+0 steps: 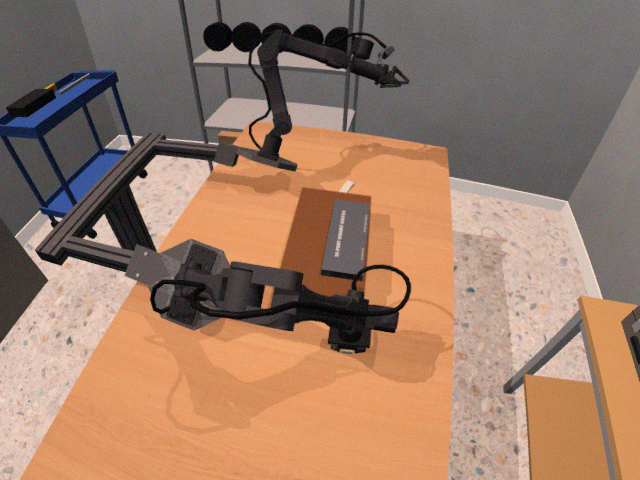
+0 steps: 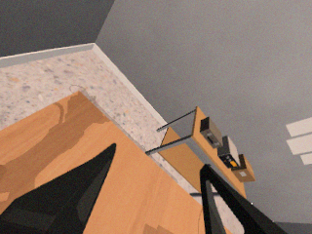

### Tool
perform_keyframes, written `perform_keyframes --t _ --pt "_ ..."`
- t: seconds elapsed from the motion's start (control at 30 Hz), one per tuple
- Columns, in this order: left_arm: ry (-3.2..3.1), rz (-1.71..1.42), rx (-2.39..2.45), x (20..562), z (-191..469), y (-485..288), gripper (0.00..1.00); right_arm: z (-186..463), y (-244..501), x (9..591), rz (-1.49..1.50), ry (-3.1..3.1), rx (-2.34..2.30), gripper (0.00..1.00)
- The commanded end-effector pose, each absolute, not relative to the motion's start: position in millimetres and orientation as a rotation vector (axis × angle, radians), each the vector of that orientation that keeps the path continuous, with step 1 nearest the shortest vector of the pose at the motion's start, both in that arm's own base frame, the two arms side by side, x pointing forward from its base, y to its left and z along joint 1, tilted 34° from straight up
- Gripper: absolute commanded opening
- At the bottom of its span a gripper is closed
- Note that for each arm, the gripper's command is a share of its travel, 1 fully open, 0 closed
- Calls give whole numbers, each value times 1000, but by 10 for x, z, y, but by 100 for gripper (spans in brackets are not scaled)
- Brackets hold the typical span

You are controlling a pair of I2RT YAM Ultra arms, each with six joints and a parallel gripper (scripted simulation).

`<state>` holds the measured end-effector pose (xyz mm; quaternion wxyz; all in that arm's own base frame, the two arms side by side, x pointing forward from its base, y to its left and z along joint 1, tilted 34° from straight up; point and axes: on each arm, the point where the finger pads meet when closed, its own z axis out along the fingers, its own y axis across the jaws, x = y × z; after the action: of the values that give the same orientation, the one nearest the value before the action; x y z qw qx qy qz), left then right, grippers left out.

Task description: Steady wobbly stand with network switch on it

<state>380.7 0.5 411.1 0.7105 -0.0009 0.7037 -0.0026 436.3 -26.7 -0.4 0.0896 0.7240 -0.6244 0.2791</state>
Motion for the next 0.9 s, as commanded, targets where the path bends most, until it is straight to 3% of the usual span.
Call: perform_keyframes --t 0.0,0.87 --pt "1487 -15 26 3728 4397 -47 100 242 -110 4514 899 -1877 2200 42" --pt "1487 -15 26 3728 4397 -47 100 477 -6 4330 876 -1869 2163 42"
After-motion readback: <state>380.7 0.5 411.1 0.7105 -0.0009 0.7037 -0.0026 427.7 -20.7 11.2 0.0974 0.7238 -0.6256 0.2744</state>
